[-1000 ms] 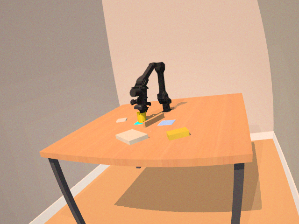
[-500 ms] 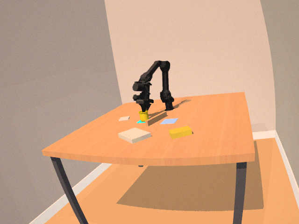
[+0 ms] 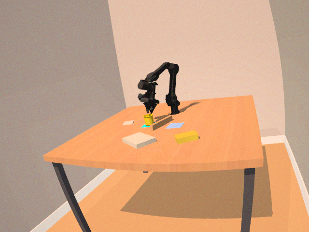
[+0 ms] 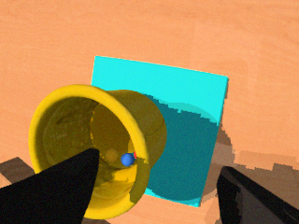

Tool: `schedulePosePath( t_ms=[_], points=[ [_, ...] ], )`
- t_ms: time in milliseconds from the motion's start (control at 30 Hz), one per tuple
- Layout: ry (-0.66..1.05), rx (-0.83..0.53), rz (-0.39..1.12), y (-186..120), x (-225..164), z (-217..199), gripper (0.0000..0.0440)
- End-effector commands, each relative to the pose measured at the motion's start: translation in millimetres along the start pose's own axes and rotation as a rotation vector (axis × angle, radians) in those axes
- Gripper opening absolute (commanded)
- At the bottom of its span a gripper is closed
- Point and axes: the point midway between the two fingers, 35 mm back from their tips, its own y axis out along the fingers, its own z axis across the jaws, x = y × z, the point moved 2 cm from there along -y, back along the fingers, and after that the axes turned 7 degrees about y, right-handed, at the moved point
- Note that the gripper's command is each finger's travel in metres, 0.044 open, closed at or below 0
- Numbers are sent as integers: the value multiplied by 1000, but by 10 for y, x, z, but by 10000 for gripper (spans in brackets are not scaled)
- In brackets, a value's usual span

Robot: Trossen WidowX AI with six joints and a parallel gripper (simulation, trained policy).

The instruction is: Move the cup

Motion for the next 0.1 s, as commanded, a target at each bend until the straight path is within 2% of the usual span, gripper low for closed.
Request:
schedulePosePath(
  t_ms=[0,67],
  points=[
    [10,29,-2,-105,24,24,275],
    [15,47,-7,-173,45,39,296]
  ],
)
